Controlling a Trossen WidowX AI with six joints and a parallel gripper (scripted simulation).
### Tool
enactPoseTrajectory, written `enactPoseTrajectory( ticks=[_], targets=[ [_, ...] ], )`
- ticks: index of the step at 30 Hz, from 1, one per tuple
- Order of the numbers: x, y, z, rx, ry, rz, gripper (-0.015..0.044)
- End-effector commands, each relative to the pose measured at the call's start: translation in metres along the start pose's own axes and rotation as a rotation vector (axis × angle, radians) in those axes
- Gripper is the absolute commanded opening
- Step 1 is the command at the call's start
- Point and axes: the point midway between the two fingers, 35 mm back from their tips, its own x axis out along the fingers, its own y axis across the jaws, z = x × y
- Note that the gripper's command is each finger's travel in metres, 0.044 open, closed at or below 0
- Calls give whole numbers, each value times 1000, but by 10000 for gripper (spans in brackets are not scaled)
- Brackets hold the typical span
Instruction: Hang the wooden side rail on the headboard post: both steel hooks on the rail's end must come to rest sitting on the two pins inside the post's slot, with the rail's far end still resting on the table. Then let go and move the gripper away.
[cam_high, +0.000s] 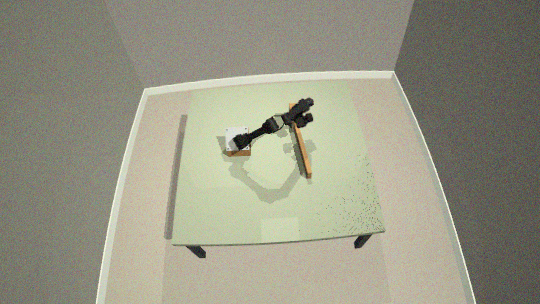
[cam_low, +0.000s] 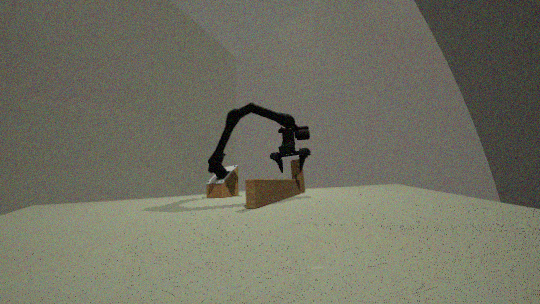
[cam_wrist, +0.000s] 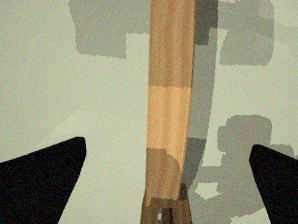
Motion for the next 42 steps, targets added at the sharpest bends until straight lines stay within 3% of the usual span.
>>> enactPoseTrajectory(
  ticks=[1, 42],
  targets=[
    [9, 0, -1, -9, -5, 5, 440],
    [76, 0, 0, -9, -7, 5, 440]
  ],
)
